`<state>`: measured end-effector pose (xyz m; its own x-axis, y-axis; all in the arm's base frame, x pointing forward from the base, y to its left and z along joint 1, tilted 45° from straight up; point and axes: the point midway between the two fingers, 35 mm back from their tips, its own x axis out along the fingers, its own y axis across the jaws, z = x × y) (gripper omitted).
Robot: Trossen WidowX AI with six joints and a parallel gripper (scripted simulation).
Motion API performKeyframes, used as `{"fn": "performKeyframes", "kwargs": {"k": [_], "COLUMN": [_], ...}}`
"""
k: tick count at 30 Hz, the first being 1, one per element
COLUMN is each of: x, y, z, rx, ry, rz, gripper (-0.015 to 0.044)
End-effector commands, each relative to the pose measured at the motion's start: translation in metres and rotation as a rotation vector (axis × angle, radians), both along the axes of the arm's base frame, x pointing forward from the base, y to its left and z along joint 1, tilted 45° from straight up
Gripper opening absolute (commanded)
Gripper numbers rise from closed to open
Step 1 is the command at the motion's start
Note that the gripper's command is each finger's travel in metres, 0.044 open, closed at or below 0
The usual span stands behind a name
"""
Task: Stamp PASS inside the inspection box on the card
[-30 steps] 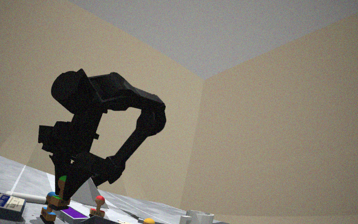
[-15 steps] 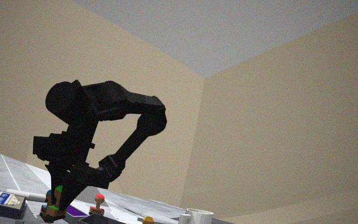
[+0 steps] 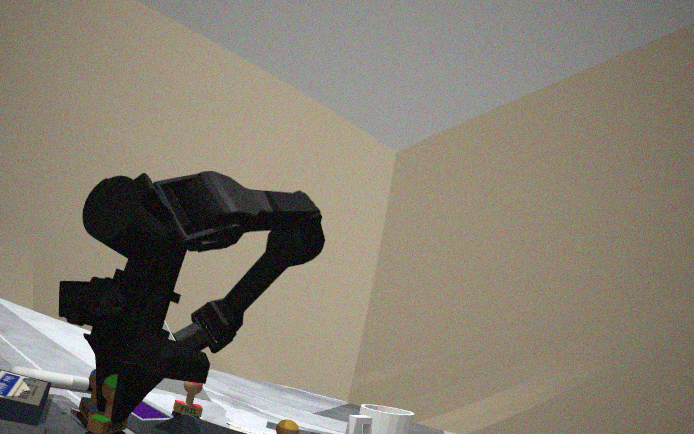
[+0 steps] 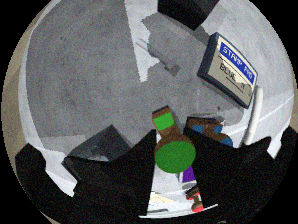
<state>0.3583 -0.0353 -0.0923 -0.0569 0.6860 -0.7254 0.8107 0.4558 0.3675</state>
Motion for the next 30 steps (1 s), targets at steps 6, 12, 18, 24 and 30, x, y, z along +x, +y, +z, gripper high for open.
{"fn": "performKeyframes", "kwargs": {"k": [6,12,18,24,30], "x": [0.000,0.008,0.005,0.005,0.005], "y": [-0.001,-0.043,-0.083,-0.083,-0.083], "z": [0.000,0.039,0.083,0.083,0.083], "rx": [0.000,-0.004,-0.001,-0.001,-0.001], "ry": [-0.001,0.001,0.004,0.004,0.004], "rz": [0.000,-0.004,-0.007,-0.007,-0.007], "gripper": [0.0268,0.0268,0.0268,0.0268,0.0268]}}
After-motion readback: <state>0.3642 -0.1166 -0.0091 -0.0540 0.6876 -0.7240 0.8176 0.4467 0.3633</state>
